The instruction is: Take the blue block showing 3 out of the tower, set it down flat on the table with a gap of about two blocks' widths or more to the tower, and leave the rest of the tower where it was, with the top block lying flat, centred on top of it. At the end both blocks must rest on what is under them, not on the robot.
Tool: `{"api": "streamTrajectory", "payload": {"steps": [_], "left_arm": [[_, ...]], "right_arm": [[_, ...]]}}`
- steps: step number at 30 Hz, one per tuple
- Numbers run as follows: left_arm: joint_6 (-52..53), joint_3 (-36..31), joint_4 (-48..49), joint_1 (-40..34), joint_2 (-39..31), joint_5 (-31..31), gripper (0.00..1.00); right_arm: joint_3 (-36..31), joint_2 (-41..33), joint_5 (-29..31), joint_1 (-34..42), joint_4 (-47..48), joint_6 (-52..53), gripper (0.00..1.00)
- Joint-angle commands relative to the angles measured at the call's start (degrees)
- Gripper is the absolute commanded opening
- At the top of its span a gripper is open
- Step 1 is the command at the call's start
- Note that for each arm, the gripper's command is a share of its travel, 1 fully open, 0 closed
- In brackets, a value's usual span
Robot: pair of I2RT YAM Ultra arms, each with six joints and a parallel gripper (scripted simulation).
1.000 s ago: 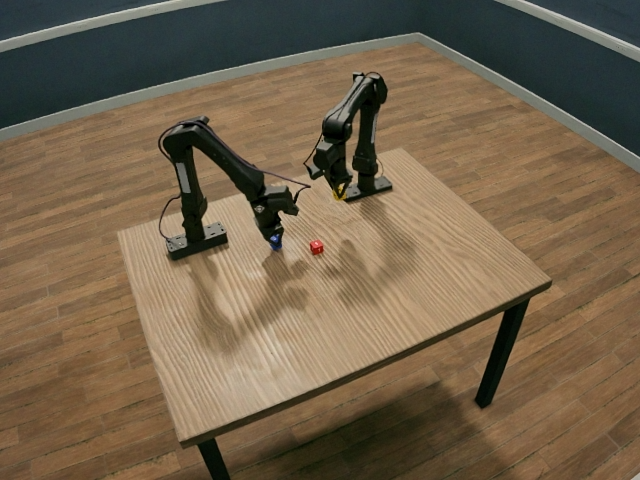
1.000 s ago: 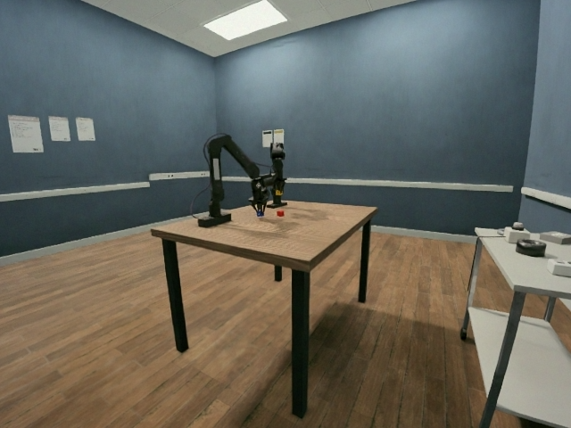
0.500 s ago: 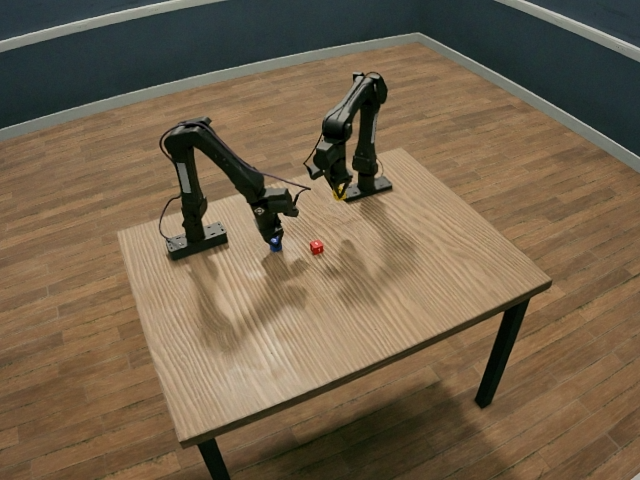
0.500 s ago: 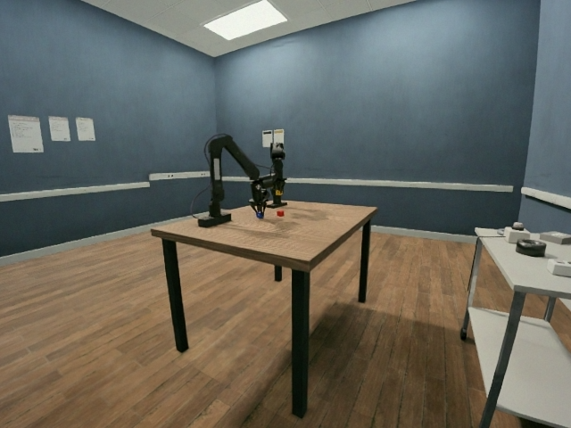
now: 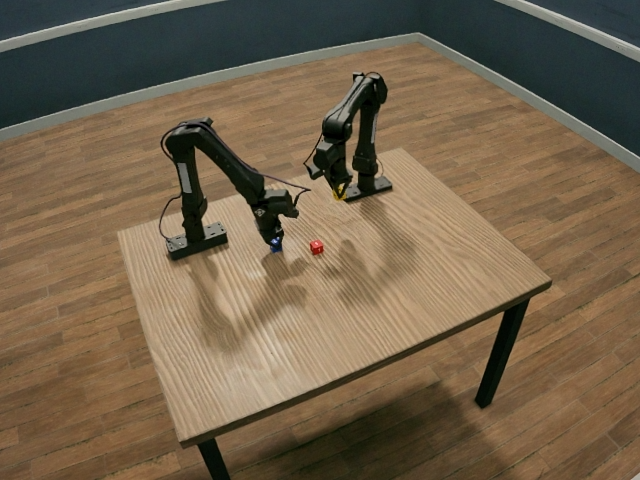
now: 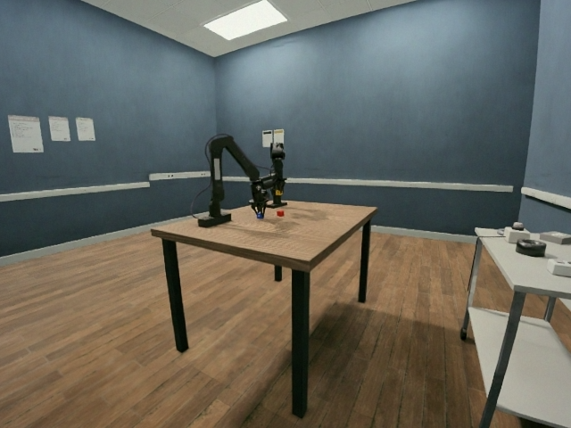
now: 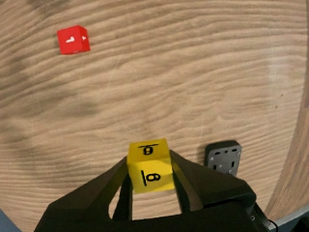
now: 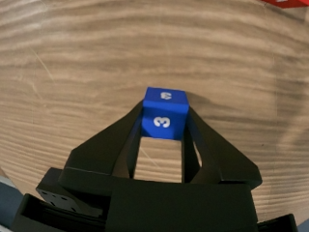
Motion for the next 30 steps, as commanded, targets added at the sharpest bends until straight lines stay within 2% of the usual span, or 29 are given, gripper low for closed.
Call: {"api": "streamTrajectory", "payload": {"steps": [1, 2, 3, 4, 5, 6, 23, 27, 30], "left_arm": [[-0.29, -1.04, -0.27, -0.71, -1.57, -0.06, 0.27], [-0.29, -1.04, -0.27, -0.71, -1.57, -0.06, 0.27], [-0.29, -1.04, -0.27, -0.71, -1.57, -0.06, 0.27], [-0.29, -1.04, -0.27, -0.71, -1.57, -0.06, 0.27], [-0.29, -1.04, -0.27, -0.71, -1.57, -0.06, 0.27], [-0.29, -1.04, -0.27, -0.71, -1.57, -0.06, 0.27], [-0.29, -1.04, -0.27, -0.71, -1.57, -0.06, 0.27], [-0.29, -1.04, -0.27, -0.71, -1.57, -0.06, 0.27], [-0.29, -1.04, -0.27, -0.71, -1.57, -0.06, 0.27]], "right_arm": [[-0.31, 0.19, -0.79, -0.63, 1.27, -0.27, 0.27], [-0.31, 0.19, -0.79, -0.63, 1.27, -0.27, 0.27], [-0.31, 0.19, -0.8, -0.63, 1.27, -0.27, 0.38], [-0.31, 0.19, -0.8, -0.63, 1.27, -0.27, 0.43], [-0.22, -0.54, -0.8, -0.2, 1.24, 0.03, 0.54], [0.15, -1.12, -0.81, -0.09, 0.47, 0.56, 0.55], [2.36, -6.36, -0.97, -0.18, -4.7, 0.31, 0.55], [3.62, -8.59, -1.06, -0.65, -8.2, -0.15, 1.0], [5.61, -11.4, -1.18, -1.34, -12.98, -0.8, 1.0]]}}
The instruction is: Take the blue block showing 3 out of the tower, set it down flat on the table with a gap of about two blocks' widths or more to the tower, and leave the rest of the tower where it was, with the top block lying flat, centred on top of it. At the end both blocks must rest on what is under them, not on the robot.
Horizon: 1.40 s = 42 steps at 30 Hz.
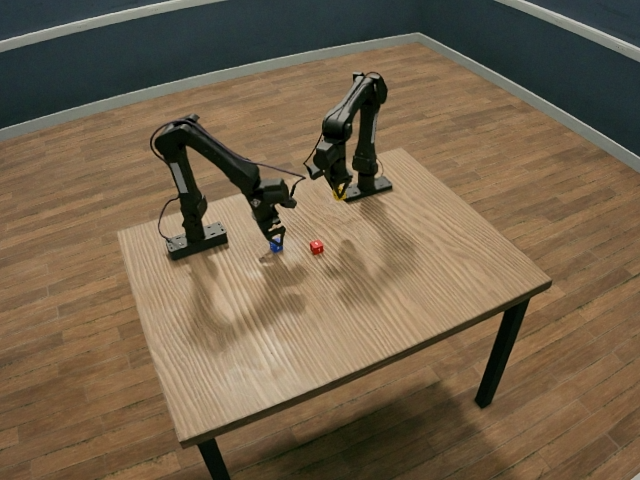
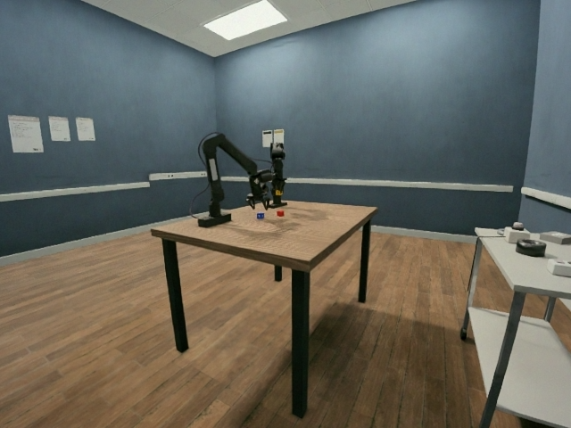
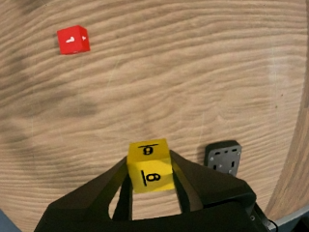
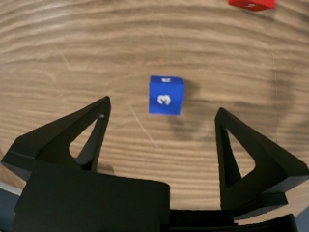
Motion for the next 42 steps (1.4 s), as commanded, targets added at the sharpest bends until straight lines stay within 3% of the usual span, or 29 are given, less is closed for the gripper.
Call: {"api": "streamTrajectory", "payload": {"steps": [1, 12, 20, 30, 35, 37, 42], "left_arm": [[-0.29, -1.04, -0.27, -0.71, -1.57, -0.06, 0.27], [-0.29, -1.04, -0.27, -0.71, -1.57, -0.06, 0.27], [-0.29, -1.04, -0.27, -0.71, -1.57, -0.06, 0.27], [-0.02, 1.67, 3.26, -0.72, 2.02, -0.05, 0.27], [0.36, 6.64, 6.46, -0.26, 9.86, -0.07, 0.27], [0.36, 6.64, 6.46, -0.26, 9.86, -0.07, 0.27], [0.43, 14.53, 7.98, -0.15, 20.06, -0.06, 0.27]], "right_arm": [[3.79, -4.19, -1.02, -1.26, -6.39, -1.28, 1.0], [3.88, -1.93, -0.35, -2.42, -7.8, -1.9, 1.0], [1.8, -9.01, 2.59, 0.5, -1.94, 6.31, 1.0], [-4.78, -32.41, 7.03, 10.4, 7.63, 20.79, 1.0], [-7.79, -42.7, 9.04, 14.66, 12.1, 27.53, 1.0], [-7.79, -42.7, 9.04, 14.66, 12.1, 27.53, 1.0], [-10.79, -52.37, 11.61, 19.04, 16.53, 34.19, 1.0]]}}
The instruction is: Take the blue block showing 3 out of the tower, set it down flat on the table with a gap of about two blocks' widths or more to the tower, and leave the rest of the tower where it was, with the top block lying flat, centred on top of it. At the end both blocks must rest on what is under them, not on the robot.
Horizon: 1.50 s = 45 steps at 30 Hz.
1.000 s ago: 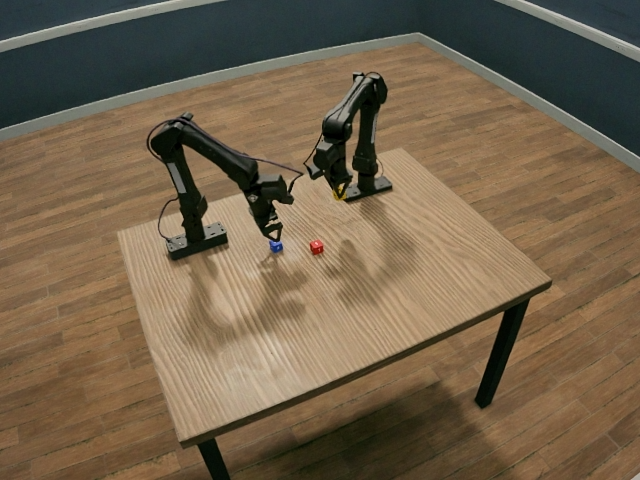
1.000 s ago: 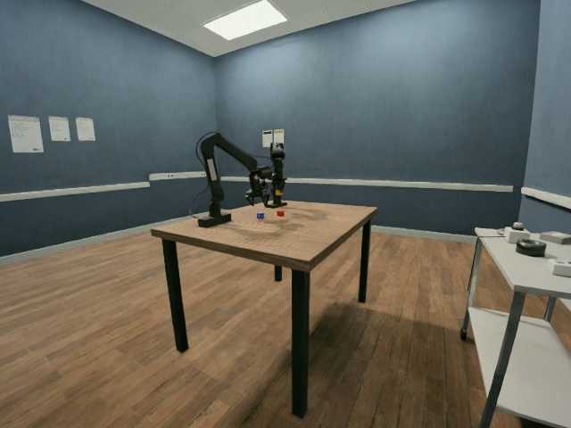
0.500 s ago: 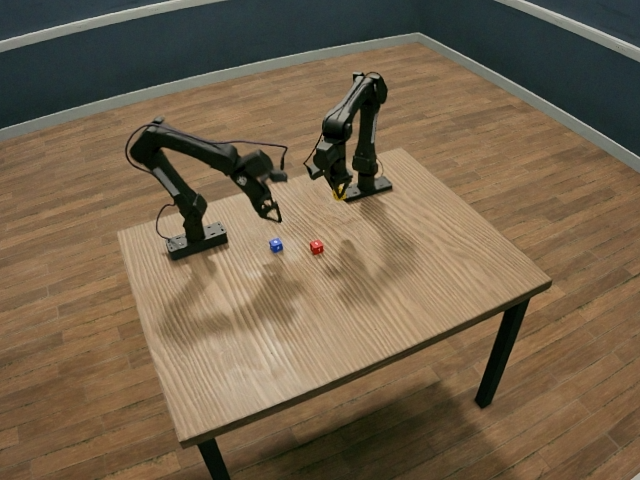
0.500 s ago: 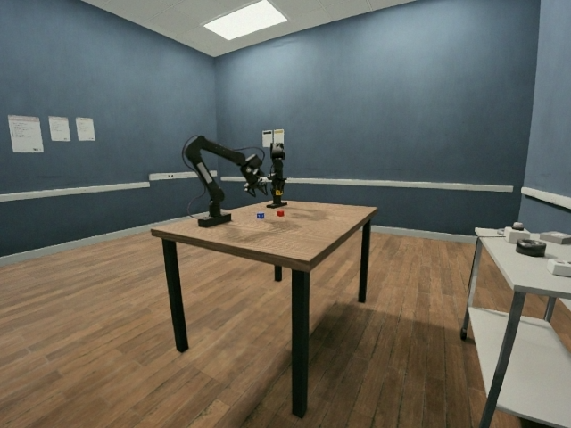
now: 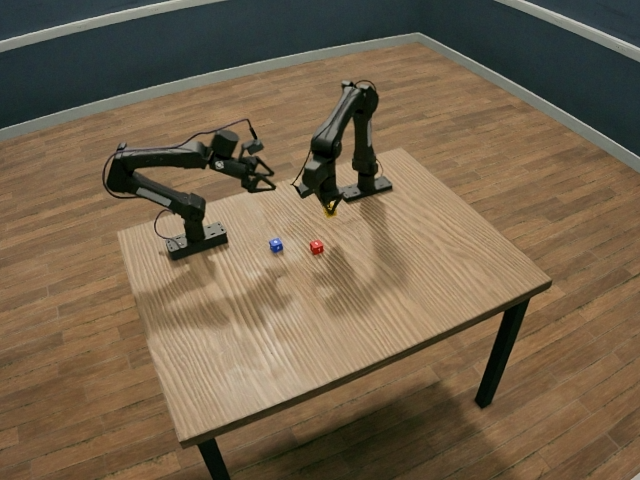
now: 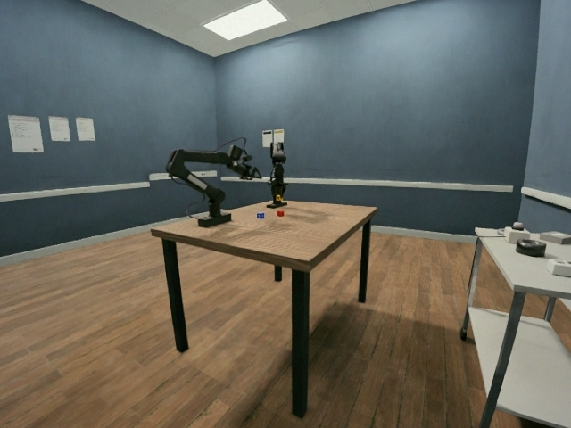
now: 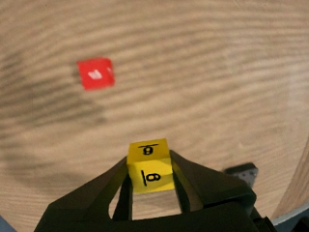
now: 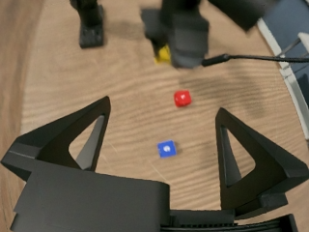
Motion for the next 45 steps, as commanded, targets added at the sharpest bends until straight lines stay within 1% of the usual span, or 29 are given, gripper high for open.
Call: {"api": "streamTrajectory", "payload": {"steps": [1, 4, 9, 12, 13, 15, 17, 21, 27, 29, 30, 33, 37, 42, 44, 45], "left_arm": [[0.34, 6.68, 2.69, -0.13, 5.78, -0.06, 0.27], [0.37, 11.61, 1.95, -0.08, 11.03, -0.06, 0.27], [-0.49, 17.51, 0.58, -0.03, 16.49, 0.03, 0.27], [-0.52, 18.21, 0.47, -0.02, 17.08, 0.03, 0.27], [-0.26, 18.92, 0.28, -0.02, 17.66, 0.02, 0.27], [-0.19, 19.56, 0.29, -0.02, 18.22, 0.02, 0.27], [-0.16, 19.67, 0.25, -0.02, 18.3, 0.02, 0.27], [-0.15, 19.73, 0.25, -0.02, 18.35, 0.02, 0.27], [-0.14, 19.74, 0.47, -0.02, 18.35, 0.02, 0.27], [-0.14, 19.74, 0.47, -0.02, 18.35, 0.02, 0.27], [-0.14, 19.74, 0.47, -0.02, 18.35, 0.02, 0.27], [-0.14, 19.74, 0.47, -0.02, 18.35, 0.02, 0.27], [-0.14, 19.74, 0.47, -0.02, 18.35, 0.02, 0.27], [-0.14, 19.15, 0.93, -0.02, 17.84, 0.02, 0.27], [-0.14, 19.15, 0.93, -0.02, 17.84, 0.02, 0.27], [-0.14, 19.15, 0.93, -0.02, 17.84, 0.02, 0.27]], "right_arm": [[-1.38, -6.65, 1.83, 2.4, 5.17, 6.55, 1.0], [-2.89, -11.45, 2.96, 4.57, 6.9, 9.23, 1.0], [-4.48, -15.72, 5.58, 7.95, 8.67, 11.15, 1.0], [-4.64, -16.05, 6.05, 8.46, 8.78, 11.16, 1.0], [-4.51, -16.19, 7.12, 9.36, 8.22, 10.67, 1.0], [-4.41, -16.28, 6.88, 9.64, 8.15, 10.52, 1.0], [-4.25, -16.25, 8.6, 9.54, 7.14, 12.15, 1.0], [-2.78, -14.32, 15.2, 10.6, 0.61, 18.5, 1.0], [0.96, -10.9, 27.84, 16.52, -9.43, 28.44, 1.0], [0.96, -10.9, 27.84, 16.52, -9.43, 28.44, 1.0], [2.27, -9.32, 32.47, 19.41, -12.06, 31.65, 1.0], [4.63, -7.46, 41.23, 22.93, -16.73, 36.43, 1.0], [7.84, -3.9, 51.76, 30.1, -21.42, 42.14, 1.0], [11.01, 0.9, 60.96, 40.83, -25.81, 48.48, 1.0], [11.98, 2.84, 62.94, 42.93, -27.72, 51.3, 1.0], [11.98, 2.84, 62.94, 42.93, -27.72, 51.3, 1.0]]}}
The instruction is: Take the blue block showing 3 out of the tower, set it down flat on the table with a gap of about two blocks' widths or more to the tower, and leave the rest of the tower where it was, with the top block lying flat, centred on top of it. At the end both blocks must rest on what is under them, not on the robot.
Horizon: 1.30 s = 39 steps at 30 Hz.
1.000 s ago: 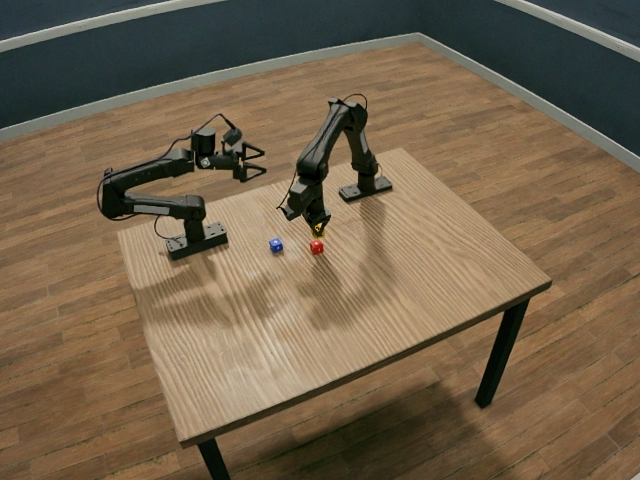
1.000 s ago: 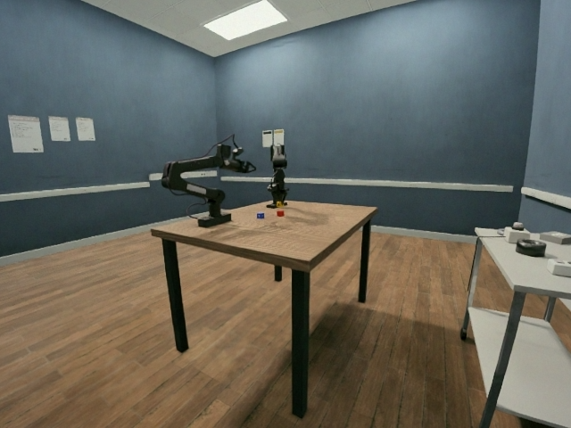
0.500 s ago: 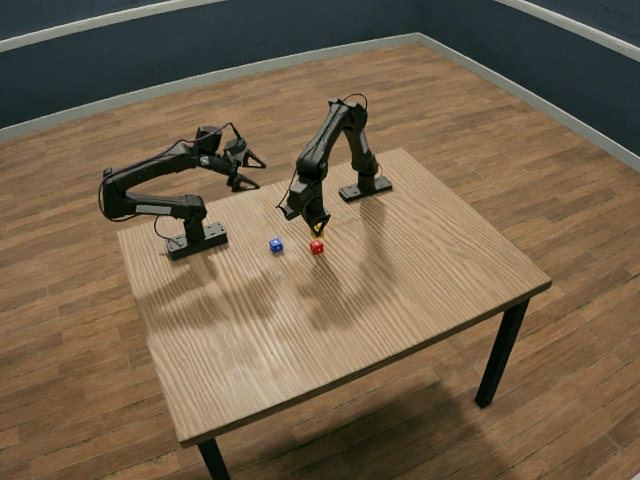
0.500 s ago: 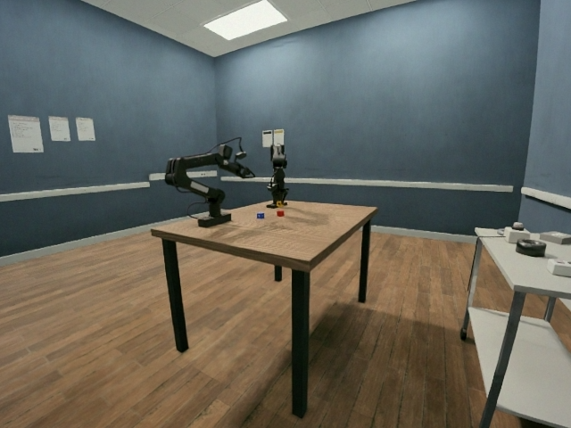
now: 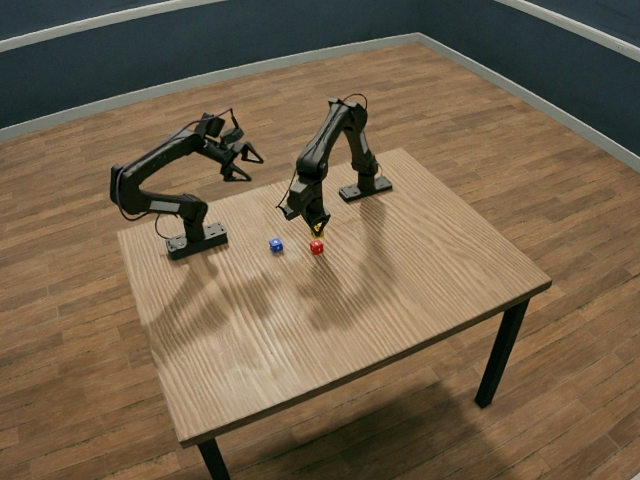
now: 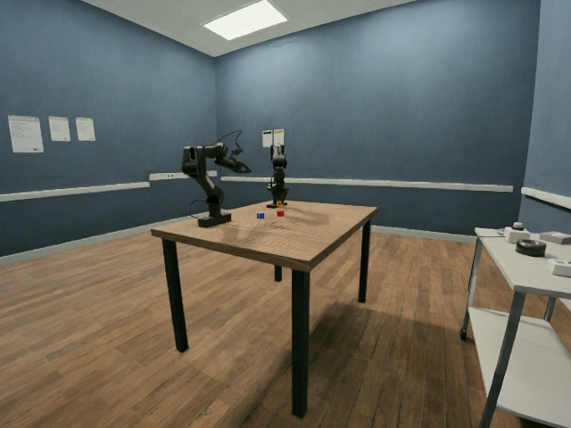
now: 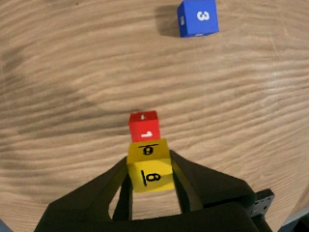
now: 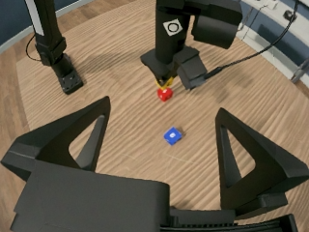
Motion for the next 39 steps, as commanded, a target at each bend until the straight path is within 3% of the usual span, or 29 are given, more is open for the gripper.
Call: {"api": "streamTrajectory", "payload": {"steps": [1, 11, 39], "left_arm": [[0.0, 1.62, -0.04, -0.02, -0.36, 0.02, 0.27], [-0.09, 3.49, -0.11, -0.14, 1.27, 0.02, 0.27], [-0.02, -3.24, 6.14, -0.07, 0.52, 0.02, 0.27]], "right_arm": [[2.15, 1.27, 6.55, 1.44, -3.83, 4.99, 1.0], [4.26, 5.13, 6.71, 2.57, -7.91, 10.9, 1.0], [4.42, 5.33, 6.84, 2.71, -8.44, 11.5, 1.0]]}}
